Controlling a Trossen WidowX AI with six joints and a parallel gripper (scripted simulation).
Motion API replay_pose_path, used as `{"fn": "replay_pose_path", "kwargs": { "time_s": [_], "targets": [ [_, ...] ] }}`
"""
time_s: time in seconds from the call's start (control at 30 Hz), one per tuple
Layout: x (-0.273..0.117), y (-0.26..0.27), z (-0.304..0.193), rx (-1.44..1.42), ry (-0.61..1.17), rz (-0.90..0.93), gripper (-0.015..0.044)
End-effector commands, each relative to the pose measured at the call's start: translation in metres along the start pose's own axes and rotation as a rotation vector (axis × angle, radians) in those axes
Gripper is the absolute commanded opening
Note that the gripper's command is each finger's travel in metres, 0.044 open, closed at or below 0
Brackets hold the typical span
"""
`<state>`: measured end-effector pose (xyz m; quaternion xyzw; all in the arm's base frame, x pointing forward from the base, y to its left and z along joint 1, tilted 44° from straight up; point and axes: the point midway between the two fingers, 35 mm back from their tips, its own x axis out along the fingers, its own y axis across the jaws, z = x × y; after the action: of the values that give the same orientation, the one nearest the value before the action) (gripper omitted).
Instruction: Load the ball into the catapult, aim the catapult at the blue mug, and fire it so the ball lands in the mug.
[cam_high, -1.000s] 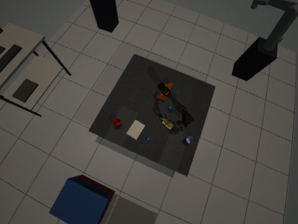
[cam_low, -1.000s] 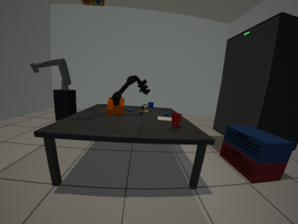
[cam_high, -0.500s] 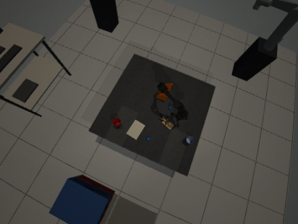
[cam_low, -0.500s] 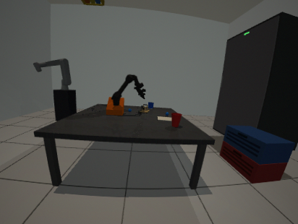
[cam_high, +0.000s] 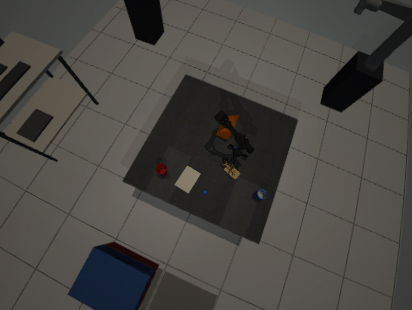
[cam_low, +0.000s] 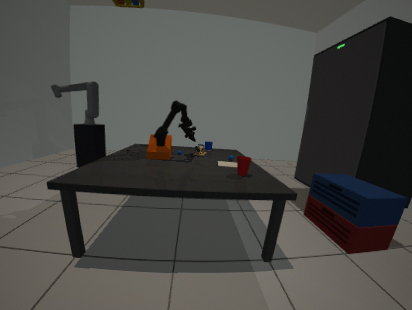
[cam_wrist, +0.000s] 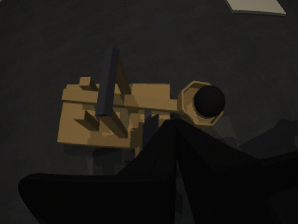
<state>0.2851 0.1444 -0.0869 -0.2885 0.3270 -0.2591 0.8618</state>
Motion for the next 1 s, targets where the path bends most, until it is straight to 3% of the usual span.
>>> {"fn": "replay_pose_path", "kwargs": {
  "time_s": [0.0, 0.97],
  "targets": [
    [0.0, -0.028, -0.007, 0.067, -0.05, -0.057, 0.0],
    [0.029, -0.022, -0.03, 0.072, -0.043, -0.053, 0.0]
  ]
}}
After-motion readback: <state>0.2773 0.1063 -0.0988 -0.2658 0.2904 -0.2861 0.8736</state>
